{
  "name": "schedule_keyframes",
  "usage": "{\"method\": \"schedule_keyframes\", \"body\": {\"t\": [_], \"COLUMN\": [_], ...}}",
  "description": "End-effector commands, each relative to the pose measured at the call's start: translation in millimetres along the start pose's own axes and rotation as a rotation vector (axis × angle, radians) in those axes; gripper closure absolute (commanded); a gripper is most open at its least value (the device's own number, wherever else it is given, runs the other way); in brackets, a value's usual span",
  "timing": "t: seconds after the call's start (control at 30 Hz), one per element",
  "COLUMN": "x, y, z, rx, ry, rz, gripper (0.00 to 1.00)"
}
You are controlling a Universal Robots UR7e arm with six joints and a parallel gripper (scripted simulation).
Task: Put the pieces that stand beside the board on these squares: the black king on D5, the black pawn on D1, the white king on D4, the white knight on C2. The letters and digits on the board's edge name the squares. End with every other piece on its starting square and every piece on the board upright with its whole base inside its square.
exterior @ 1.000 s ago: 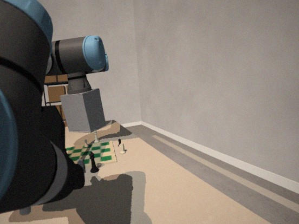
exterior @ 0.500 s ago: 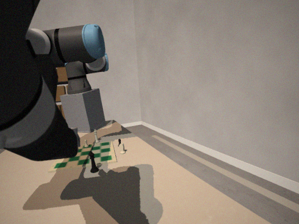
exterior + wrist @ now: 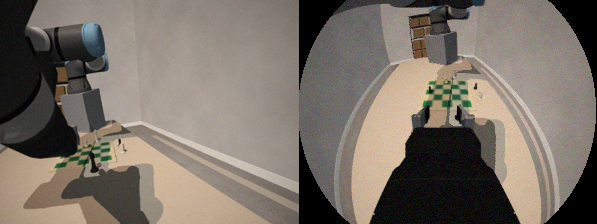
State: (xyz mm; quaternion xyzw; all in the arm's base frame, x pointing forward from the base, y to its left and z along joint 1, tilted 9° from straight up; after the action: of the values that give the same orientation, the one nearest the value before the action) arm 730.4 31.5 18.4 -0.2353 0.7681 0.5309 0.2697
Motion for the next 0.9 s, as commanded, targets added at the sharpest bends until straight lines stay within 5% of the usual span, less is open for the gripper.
{"method": "schedule_keyframes", "body": {"t": [0.0,0.87], "x": [-2.8,-13.3], "y": [0,-3], "z": [0,6], "rx": [0.008,0.088], "ry": [-0.005,-0.062], "rz": [-0.014,-0.158], "gripper": [0.0,0.0]}}
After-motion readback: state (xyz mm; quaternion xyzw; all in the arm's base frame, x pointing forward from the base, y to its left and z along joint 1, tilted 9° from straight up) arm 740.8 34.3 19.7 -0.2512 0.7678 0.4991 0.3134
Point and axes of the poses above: the point where the finger pads meet when closed, its own x axis out along the fingers, its own z axis across the jaws, y = z × x, the point moved 8 cm from there along -x, back along the fingers, and after that the axes turned 14 degrees about x, right-handed, at the moved point
